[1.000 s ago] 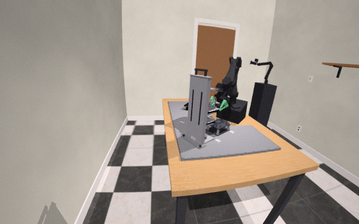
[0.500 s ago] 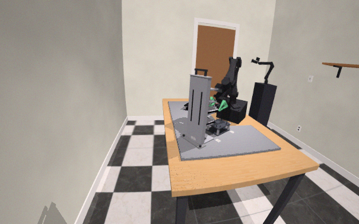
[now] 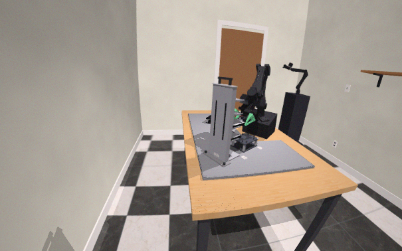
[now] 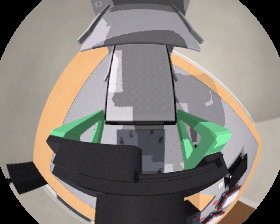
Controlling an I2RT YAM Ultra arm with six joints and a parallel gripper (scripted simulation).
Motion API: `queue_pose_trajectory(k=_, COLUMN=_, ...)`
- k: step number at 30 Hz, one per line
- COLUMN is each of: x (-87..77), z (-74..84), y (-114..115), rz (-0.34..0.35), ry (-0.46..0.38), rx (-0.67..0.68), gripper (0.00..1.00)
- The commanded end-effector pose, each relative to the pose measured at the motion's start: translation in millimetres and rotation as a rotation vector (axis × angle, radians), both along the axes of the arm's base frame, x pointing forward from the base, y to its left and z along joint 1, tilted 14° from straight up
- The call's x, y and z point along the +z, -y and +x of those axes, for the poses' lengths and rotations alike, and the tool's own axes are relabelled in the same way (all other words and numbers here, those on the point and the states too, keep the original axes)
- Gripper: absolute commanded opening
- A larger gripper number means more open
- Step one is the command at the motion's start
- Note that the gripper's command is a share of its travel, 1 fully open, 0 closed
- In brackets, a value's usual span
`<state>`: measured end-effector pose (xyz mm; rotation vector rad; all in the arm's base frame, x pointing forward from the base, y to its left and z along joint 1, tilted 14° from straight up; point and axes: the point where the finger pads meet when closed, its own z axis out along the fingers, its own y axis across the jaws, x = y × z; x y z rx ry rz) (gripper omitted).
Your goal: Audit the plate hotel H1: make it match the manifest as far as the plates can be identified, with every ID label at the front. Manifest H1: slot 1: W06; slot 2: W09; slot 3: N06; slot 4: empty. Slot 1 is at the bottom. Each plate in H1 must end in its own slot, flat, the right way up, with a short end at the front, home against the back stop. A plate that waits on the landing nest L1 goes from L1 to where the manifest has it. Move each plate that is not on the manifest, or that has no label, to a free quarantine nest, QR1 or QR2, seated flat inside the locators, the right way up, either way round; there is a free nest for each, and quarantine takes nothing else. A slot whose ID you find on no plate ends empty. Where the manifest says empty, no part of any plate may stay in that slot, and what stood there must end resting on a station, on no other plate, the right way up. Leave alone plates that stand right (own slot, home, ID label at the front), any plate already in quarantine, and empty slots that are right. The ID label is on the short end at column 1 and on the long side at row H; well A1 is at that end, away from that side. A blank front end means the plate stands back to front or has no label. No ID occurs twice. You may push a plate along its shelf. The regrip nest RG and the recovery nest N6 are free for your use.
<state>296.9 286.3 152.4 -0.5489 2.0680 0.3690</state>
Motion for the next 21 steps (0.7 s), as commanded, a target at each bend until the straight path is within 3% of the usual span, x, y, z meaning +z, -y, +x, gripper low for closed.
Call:
queue_pose_trajectory(k=1, x=5.1, z=0.7, y=-1, rz=0.009, ry=0.008, rx=0.001, gripper=1.00)
queue_pose_trajectory(k=16, x=5.1, z=0.7, y=-1, rz=0.009, ry=0.008, rx=0.001, gripper=1.00)
queue_pose_trajectory(k=17, x=24.1, z=-1.8, y=-2, rz=0.029, ry=0.025, rx=0.005, gripper=1.00)
queue_pose_trajectory(k=19, x=4.4, z=-11.1, y=6, rz=-0.002, ry=-0.003, rx=0.003, gripper=1.00)
queue_pose_trajectory(k=21, x=3.6, z=-13.8, y=8, rz=-0.002, ry=-0.003, rx=0.003, gripper=1.00)
